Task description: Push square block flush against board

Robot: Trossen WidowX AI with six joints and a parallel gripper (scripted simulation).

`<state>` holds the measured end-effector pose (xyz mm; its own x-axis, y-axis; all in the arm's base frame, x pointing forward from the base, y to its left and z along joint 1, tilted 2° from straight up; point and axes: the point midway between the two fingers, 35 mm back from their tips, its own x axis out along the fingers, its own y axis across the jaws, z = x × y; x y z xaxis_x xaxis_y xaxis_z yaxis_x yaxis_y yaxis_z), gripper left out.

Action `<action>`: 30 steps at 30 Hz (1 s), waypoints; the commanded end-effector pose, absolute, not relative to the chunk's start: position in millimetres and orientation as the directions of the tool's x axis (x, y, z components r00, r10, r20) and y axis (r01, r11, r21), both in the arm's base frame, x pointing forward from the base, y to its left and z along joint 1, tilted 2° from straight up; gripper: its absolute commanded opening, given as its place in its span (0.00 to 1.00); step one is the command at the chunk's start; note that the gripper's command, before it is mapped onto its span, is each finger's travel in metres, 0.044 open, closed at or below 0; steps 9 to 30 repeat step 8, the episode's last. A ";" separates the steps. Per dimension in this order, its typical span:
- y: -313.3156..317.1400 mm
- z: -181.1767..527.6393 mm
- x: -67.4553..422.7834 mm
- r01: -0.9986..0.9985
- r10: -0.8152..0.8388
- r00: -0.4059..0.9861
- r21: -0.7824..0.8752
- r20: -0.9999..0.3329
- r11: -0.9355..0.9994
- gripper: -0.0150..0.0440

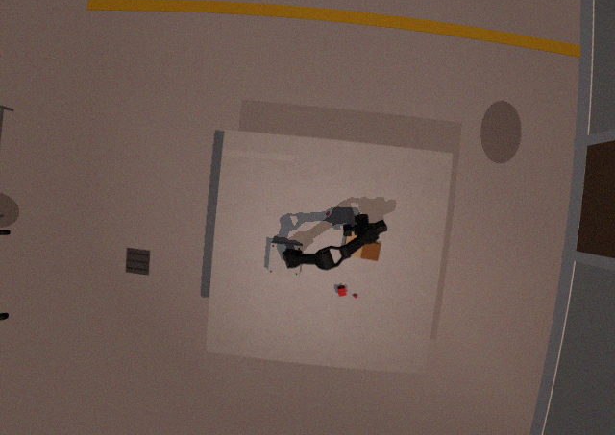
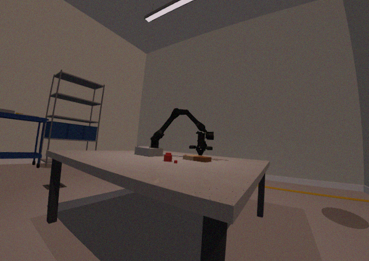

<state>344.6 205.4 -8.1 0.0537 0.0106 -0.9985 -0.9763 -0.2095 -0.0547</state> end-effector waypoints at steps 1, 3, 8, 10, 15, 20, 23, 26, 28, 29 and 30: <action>199.4 -9.4 344.9 -0.977 0.004 0.052 -0.051 -0.999 -0.207 0.25; 200.7 -9.4 344.7 -0.977 0.004 0.052 -0.051 -0.999 -0.207 0.25; 207.6 -9.3 343.9 -0.977 0.005 0.052 -0.051 -0.999 -0.207 0.25; 207.6 -9.3 343.9 -0.977 0.005 0.052 -0.051 -0.999 -0.207 0.25; 207.6 -9.3 343.9 -0.977 0.005 0.052 -0.051 -0.999 -0.207 0.25; 207.6 -9.3 343.9 -0.977 0.005 0.052 -0.051 -0.999 -0.207 0.25; 207.6 -9.3 343.9 -0.977 0.005 0.052 -0.051 -0.999 -0.207 0.25; 207.6 -9.3 343.9 -0.977 0.005 0.052 -0.051 -0.999 -0.207 0.25; 207.6 -9.3 343.9 -0.977 0.005 0.052 -0.051 -0.999 -0.207 0.25; 207.6 -9.3 343.9 -0.977 0.005 0.052 -0.051 -0.999 -0.207 0.25; 207.6 -9.3 343.9 -0.977 0.005 0.052 -0.051 -0.999 -0.207 0.25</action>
